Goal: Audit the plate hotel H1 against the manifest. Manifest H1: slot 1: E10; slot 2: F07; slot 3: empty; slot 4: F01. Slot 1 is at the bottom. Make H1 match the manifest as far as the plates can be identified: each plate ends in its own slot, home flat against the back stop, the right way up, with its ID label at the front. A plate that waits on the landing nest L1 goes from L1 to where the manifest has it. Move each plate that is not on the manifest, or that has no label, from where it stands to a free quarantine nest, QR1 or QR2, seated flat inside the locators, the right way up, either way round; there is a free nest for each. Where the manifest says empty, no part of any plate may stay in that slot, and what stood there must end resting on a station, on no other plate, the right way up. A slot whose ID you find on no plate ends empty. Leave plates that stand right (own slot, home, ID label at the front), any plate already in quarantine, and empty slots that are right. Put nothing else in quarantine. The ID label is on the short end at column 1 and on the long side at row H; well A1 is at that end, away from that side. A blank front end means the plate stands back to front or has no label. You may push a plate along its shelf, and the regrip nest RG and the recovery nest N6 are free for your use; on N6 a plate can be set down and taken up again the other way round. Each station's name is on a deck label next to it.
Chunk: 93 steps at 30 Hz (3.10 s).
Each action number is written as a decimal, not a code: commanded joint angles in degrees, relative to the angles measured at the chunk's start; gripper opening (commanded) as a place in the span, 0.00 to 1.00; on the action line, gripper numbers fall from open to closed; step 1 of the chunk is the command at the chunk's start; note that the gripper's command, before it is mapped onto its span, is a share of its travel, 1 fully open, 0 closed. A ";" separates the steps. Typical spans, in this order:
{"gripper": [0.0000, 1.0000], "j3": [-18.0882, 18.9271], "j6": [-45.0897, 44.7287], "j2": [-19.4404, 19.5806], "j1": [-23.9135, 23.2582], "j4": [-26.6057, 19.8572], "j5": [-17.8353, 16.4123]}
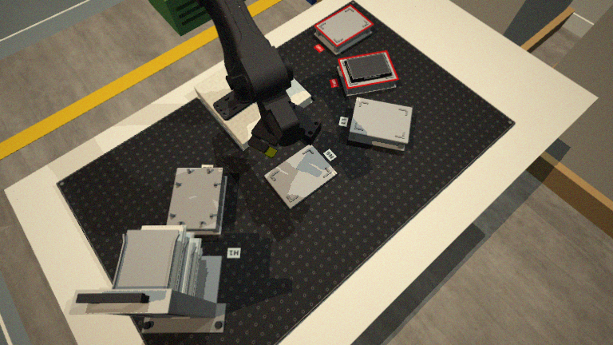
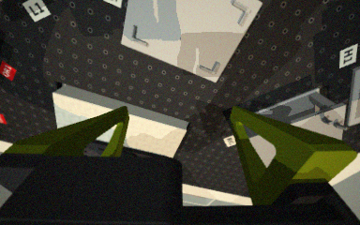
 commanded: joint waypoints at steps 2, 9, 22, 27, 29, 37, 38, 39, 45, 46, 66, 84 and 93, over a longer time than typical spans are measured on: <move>1.00 0.25 0.01 -0.23 0.00 0.04 0.00; 1.00 0.25 0.01 -0.23 0.00 0.04 0.00; 0.00 -2.15 8.45 -4.88 2.87 0.25 0.30; 0.00 -4.48 16.97 -9.30 5.83 0.14 0.55; 0.00 -5.63 20.93 -11.32 6.99 0.25 0.61; 0.00 -2.17 28.45 -9.27 10.12 -3.10 1.67; 0.00 -0.53 29.36 -7.73 10.49 -4.19 1.93; 0.00 1.14 30.25 -6.20 10.82 -5.32 2.16; 0.00 7.64 31.81 -1.68 11.83 -8.30 2.40; 0.00 8.63 31.94 -1.08 11.95 -8.69 2.41; 0.00 27.78 33.76 9.74 13.78 -17.00 2.50; 0.00 32.66 33.97 11.59 13.98 -17.04 2.51; 0.00 32.66 33.97 11.59 13.98 -17.04 2.51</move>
